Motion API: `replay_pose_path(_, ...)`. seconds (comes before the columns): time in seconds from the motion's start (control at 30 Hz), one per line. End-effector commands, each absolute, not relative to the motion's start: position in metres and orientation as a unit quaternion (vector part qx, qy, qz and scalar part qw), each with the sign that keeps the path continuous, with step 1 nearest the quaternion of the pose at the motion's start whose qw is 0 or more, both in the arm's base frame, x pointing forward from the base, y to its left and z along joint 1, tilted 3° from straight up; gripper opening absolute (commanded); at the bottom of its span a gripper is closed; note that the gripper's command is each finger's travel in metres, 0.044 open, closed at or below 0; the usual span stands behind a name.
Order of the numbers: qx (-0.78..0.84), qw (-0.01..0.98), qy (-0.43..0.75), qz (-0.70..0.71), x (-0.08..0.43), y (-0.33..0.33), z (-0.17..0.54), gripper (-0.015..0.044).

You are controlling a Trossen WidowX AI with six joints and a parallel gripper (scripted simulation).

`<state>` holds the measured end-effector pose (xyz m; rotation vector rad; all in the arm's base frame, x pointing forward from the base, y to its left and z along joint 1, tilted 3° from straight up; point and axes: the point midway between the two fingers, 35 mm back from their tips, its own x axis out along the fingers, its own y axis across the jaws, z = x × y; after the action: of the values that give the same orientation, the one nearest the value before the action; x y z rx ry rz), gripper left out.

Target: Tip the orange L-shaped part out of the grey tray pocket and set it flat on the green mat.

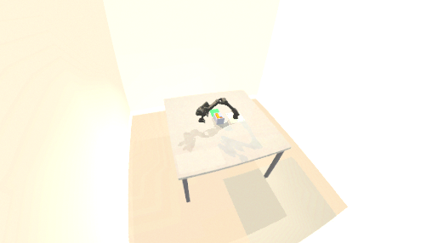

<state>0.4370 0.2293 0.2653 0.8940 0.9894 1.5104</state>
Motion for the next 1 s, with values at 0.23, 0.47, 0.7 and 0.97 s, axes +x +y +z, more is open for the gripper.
replay_pose_path(0.23,0.48,0.553,0.37,0.571,0.463,0.238,0.307,0.019)
replay_pose_path(0.47,0.531,0.647,0.364,0.408,0.479,0.234,0.298,0.018)
replay_pose_path(0.7,0.435,0.774,0.381,0.259,0.453,0.204,0.267,0.018)
replay_pose_path(0.97,0.376,0.801,0.421,0.202,0.428,0.188,0.245,0.018)
